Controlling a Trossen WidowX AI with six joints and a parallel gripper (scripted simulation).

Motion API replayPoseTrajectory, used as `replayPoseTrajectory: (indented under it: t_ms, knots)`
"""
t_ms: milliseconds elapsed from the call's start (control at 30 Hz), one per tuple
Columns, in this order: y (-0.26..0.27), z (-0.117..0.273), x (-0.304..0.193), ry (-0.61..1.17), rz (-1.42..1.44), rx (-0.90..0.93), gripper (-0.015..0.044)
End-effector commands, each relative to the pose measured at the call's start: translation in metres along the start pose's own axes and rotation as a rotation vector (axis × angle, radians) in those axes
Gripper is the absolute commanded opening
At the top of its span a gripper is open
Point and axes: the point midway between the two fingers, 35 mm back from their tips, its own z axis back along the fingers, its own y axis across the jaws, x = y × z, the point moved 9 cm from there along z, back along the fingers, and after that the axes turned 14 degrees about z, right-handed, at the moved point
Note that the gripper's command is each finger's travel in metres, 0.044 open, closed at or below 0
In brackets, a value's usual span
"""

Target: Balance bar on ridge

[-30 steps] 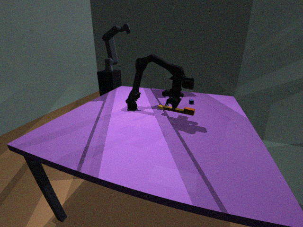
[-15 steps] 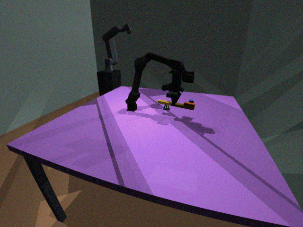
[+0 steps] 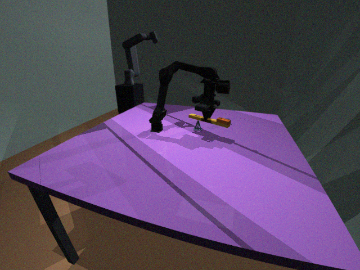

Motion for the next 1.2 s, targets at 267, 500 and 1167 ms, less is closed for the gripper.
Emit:
replayPoseTrajectory:
  t_ms: [267,500,1167]
  knots:
    - [-0.033,0.005,0.017,0.005,-0.466,-0.008,0.0]
    - [-0.051,0.006,0.026,0.003,-0.746,-0.01,0.0]
    - [-0.099,0.006,0.052,-0.006,-1.546,-0.013,0.0]
